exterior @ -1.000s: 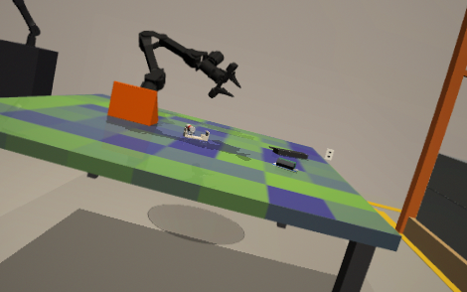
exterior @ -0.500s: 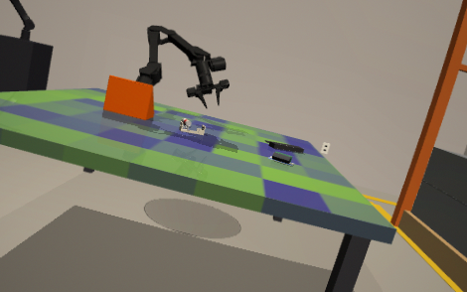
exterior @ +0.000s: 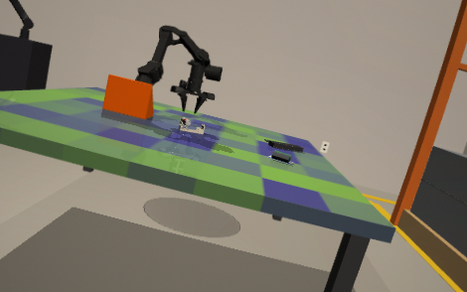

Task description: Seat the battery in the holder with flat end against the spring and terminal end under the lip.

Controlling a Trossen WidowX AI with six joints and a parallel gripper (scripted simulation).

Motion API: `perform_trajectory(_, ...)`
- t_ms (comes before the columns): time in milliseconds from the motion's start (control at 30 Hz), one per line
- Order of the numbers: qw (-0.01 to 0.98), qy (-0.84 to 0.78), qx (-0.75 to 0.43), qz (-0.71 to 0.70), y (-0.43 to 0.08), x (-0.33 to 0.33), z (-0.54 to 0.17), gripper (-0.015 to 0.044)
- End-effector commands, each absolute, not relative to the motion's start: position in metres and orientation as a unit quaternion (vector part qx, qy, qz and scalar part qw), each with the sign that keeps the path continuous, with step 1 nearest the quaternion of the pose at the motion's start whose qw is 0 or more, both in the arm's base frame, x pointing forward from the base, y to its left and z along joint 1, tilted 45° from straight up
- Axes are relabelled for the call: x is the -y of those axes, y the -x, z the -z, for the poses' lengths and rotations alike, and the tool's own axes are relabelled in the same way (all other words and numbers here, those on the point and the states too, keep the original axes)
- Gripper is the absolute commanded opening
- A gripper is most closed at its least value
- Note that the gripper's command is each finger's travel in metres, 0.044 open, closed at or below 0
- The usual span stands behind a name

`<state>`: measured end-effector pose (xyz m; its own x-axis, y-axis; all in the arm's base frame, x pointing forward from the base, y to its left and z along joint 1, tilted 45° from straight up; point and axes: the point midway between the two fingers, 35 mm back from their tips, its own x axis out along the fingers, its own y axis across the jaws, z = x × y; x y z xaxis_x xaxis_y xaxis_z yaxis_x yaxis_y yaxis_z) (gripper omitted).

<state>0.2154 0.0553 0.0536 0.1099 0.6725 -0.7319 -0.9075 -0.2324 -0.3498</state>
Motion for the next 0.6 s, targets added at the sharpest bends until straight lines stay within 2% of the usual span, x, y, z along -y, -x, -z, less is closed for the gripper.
perform_trajectory(0, 0.597, 0.426, -0.110, -0.670, -0.210, -0.059, -0.054, 0.0246)
perform_trajectory(567, 0.597, 0.427, -0.111, -0.670, -0.212, -0.073, -0.039, 0.0246)
